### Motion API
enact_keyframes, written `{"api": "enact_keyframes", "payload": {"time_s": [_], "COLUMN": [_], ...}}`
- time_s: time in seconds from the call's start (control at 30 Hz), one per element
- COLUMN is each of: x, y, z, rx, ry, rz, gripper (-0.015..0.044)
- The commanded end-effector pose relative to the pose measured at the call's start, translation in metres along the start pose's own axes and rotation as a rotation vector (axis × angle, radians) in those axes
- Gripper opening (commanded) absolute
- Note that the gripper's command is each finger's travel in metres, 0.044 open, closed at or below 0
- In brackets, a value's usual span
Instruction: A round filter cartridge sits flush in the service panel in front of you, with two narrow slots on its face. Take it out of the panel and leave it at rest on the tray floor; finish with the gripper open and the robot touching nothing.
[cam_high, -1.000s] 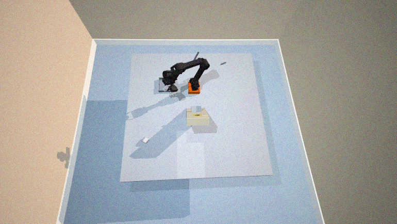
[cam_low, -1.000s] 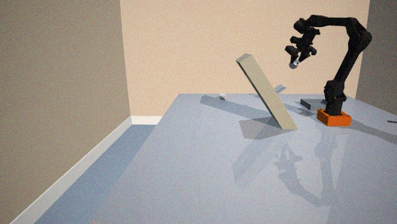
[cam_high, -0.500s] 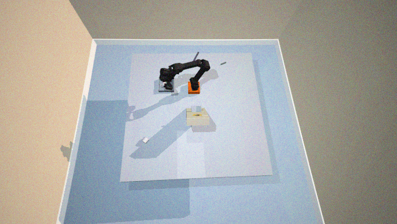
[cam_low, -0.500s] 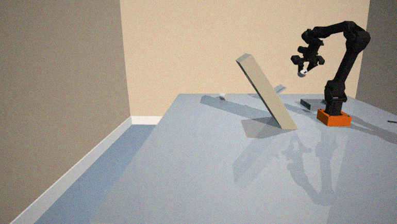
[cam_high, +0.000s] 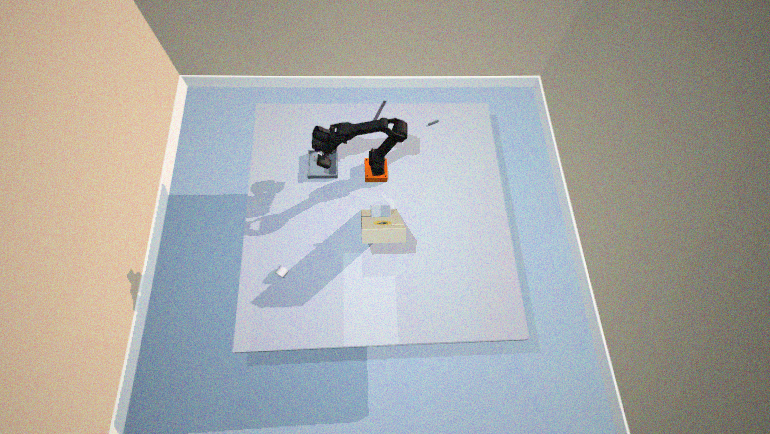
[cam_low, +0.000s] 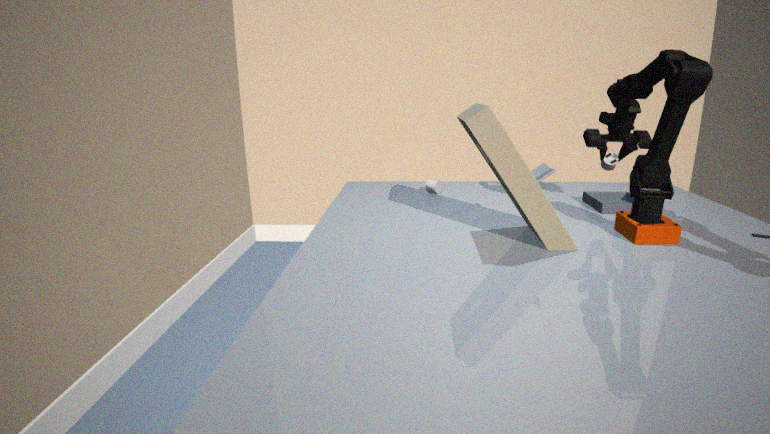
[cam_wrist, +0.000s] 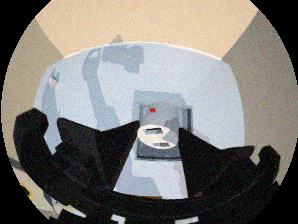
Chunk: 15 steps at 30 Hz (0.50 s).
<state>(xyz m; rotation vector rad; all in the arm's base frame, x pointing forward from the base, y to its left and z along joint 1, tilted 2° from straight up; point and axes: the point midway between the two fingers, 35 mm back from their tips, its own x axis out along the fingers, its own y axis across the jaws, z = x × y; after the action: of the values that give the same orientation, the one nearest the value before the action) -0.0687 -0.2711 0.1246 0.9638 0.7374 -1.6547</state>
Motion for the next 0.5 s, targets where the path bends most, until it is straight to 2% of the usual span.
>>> {"api": "enact_keyframes", "payload": {"time_s": [0.0,0.23,0.47], "x": [0.012,0.022,0.052], "y": [-0.018,-0.030,-0.030], "z": [-0.011,-0.020,-0.034], "rx": [0.060,0.099,0.099], "ry": [0.001,0.002,0.002], "rz": [-0.037,-0.061,-0.061], "gripper": [0.0000,0.0000,0.0000]}}
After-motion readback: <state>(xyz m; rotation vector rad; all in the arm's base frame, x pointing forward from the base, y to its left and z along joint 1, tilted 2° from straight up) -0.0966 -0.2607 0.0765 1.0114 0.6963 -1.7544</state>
